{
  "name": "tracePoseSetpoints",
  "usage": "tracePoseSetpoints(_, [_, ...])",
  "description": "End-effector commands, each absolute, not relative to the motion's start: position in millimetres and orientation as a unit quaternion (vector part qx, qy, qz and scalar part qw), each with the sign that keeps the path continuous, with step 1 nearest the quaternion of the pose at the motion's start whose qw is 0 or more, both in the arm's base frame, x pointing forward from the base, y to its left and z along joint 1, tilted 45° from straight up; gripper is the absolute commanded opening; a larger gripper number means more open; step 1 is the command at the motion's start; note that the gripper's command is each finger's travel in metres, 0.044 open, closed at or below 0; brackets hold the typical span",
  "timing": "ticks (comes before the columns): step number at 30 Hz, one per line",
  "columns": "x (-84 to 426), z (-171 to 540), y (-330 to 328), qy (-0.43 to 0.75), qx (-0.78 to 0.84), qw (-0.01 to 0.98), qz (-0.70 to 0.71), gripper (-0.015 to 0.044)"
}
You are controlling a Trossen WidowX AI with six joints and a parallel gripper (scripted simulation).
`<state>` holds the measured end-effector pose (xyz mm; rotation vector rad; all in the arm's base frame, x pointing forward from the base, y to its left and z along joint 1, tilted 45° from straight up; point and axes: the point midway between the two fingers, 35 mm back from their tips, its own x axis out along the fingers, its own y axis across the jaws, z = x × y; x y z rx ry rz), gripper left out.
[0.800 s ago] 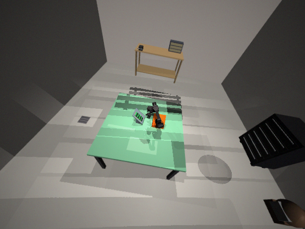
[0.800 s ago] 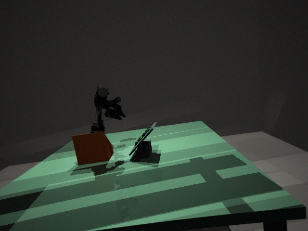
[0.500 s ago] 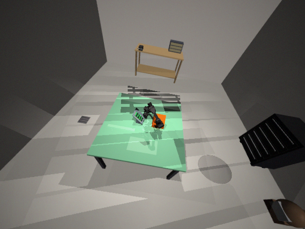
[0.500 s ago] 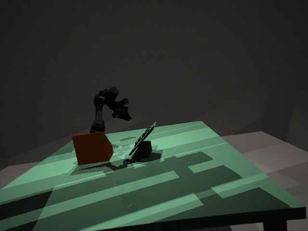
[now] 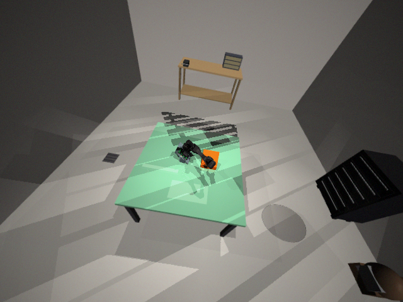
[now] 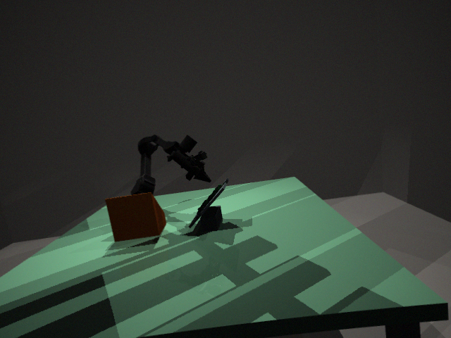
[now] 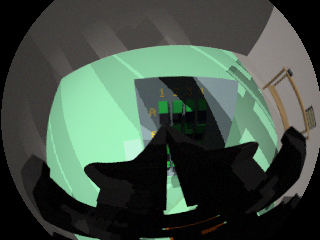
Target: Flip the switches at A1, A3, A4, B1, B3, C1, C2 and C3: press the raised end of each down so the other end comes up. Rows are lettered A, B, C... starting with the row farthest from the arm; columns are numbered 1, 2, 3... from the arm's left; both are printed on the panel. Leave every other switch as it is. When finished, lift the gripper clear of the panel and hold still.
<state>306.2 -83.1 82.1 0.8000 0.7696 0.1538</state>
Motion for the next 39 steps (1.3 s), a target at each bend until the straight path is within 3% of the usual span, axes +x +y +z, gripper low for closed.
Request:
tracePoseSetpoints(1, [310.0,72.4,-76.8,0.368,0.386,0.843,0.07,0.0])
tracePoseSetpoints(39, [326.9,58.8,-66.6,0.367,0.386,0.843,0.07,0.0])
